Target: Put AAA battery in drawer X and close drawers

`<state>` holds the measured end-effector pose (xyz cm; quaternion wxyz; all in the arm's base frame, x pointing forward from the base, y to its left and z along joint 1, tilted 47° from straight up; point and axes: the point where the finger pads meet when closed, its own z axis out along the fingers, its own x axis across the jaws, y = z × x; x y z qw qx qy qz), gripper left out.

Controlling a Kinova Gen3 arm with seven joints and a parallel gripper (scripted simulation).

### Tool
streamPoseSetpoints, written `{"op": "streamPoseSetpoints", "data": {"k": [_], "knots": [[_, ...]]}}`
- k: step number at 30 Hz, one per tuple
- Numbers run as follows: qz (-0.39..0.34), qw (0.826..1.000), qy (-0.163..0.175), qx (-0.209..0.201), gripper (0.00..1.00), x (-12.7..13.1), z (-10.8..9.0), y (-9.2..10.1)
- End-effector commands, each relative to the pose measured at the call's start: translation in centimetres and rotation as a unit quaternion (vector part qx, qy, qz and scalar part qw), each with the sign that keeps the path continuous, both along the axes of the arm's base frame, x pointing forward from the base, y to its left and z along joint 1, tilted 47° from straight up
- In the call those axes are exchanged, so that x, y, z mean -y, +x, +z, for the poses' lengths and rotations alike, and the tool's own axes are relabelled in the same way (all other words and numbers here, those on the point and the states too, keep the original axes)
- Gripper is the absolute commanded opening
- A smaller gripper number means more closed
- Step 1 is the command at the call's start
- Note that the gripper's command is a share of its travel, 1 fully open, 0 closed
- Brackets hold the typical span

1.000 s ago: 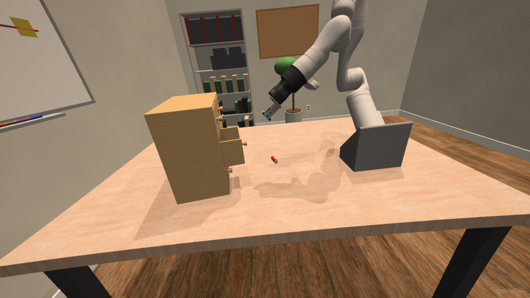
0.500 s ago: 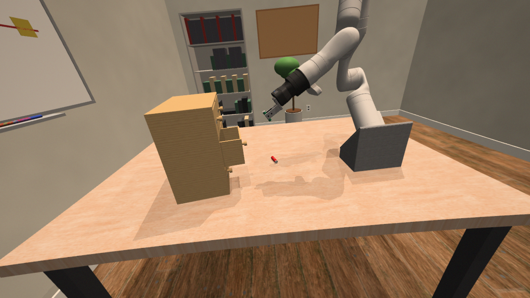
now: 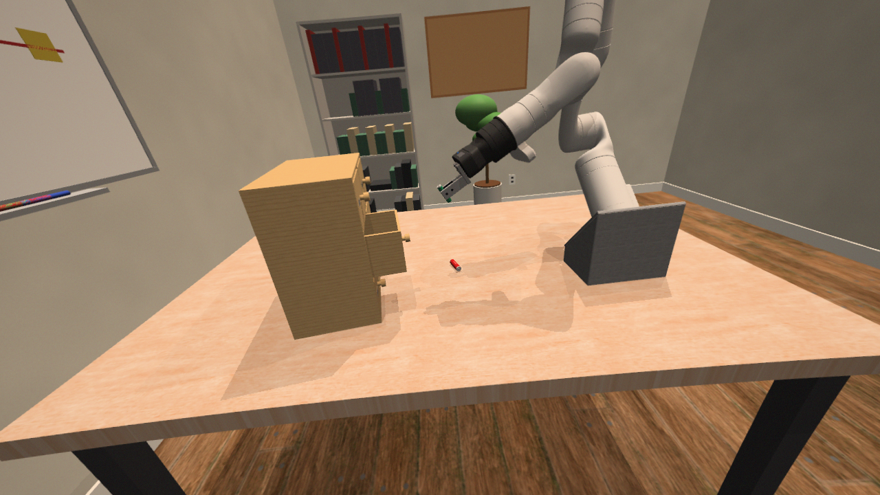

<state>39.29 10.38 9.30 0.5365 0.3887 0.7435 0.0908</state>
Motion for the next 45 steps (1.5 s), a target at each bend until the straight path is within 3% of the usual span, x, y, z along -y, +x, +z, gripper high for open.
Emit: {"op": "streamPoseSetpoints", "data": {"k": [1,22,31,45], "knots": [[0.001,1.0,0.0,0.0,0.24,0.0,0.0,0.0],[0.001,1.0,0.0,0.001,0.24,-0.1,-0.1,1.2],[0.001,1.0,0.0,0.001,0.24,-0.3,-0.3,3.1],[0.001,1.0,0.0,0.001,0.24,-0.8,-0.7,9.0]]}}
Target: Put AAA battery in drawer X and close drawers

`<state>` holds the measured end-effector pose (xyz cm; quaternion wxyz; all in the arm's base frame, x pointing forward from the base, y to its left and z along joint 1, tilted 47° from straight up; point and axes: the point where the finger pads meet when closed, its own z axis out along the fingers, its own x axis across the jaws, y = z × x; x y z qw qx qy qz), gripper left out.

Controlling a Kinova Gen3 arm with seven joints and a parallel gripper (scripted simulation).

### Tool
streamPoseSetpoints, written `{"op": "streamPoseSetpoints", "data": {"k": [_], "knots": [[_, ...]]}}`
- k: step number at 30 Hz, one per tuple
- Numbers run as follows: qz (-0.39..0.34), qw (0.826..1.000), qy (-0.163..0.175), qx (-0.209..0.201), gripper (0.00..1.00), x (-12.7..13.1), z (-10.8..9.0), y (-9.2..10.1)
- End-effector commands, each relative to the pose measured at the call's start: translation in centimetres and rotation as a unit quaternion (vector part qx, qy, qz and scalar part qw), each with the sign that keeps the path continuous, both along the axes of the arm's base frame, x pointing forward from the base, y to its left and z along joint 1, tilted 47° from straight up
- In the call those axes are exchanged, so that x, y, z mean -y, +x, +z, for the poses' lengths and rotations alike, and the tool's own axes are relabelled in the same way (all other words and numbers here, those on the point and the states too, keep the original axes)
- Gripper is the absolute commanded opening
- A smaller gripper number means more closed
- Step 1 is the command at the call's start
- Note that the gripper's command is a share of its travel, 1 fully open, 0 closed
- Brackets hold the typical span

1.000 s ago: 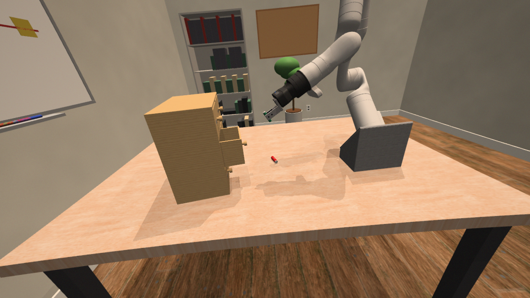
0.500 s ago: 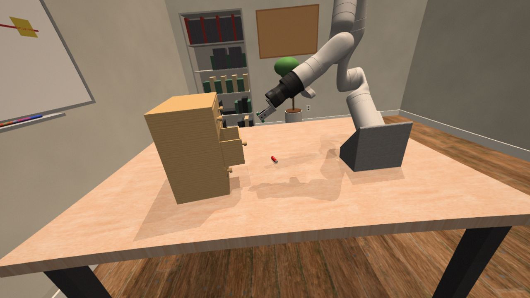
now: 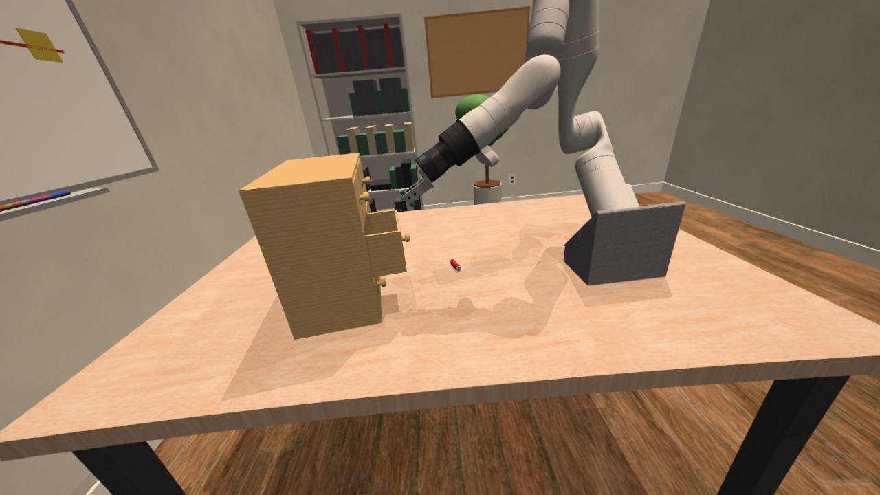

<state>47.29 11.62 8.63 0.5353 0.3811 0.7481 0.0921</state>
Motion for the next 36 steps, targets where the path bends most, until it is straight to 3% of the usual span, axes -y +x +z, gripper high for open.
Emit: {"op": "streamPoseSetpoints", "data": {"k": [1,18,36], "knots": [[-0.007,1.0,0.003,0.003,0.24,0.4,-0.1,1.4],[-0.007,1.0,0.003,0.003,0.24,0.0,-0.4,5.5],[-0.007,1.0,0.003,0.003,0.24,-0.1,-0.5,6.1]]}}
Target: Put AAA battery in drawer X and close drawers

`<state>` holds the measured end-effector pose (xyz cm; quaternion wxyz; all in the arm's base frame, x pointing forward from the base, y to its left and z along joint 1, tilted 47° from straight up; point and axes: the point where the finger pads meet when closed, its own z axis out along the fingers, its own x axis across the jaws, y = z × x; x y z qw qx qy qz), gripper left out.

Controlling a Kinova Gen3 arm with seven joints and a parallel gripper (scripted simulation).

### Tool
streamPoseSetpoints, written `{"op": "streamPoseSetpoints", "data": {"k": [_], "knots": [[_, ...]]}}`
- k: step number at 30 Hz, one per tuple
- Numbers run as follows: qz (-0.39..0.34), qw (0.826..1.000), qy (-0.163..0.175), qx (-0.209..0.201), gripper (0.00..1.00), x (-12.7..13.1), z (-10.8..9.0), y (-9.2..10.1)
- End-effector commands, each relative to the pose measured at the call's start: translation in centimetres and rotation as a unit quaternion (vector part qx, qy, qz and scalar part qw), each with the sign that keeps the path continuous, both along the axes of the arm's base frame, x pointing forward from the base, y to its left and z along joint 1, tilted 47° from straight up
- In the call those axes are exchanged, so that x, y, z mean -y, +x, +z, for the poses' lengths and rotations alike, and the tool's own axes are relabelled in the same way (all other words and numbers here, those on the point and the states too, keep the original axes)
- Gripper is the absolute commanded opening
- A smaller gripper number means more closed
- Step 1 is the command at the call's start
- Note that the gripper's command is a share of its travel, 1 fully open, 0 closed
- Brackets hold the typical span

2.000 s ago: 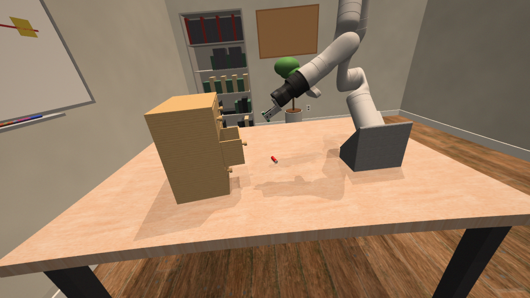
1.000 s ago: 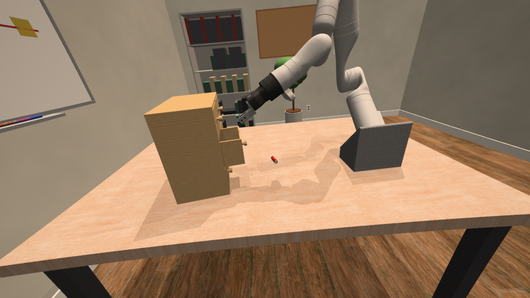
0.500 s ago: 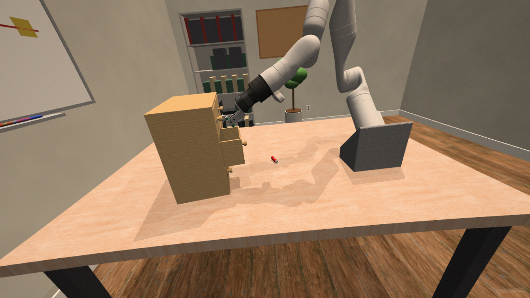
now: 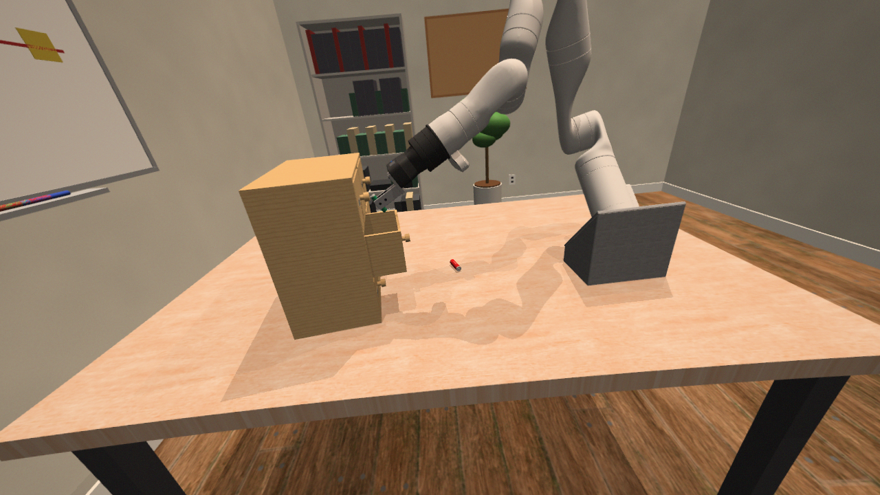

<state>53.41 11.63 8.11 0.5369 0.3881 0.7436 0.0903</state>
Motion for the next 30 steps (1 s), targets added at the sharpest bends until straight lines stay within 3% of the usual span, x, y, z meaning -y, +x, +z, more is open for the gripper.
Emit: {"op": "streamPoseSetpoints", "data": {"k": [1,18,28,29,30], "knots": [[0.001,1.0,0.0,0.001,0.24,-0.08,0.04,0.03],[0.001,1.0,0.0,0.001,0.24,-0.08,0.04,0.03],[0.001,1.0,0.0,0.001,0.54,-0.08,0.04,0.03],[0.001,1.0,0.0,0.001,1.0,-0.08,0.04,0.03],[0.001,1.0,0.0,0.001,1.0,-0.08,0.04,0.03]]}}
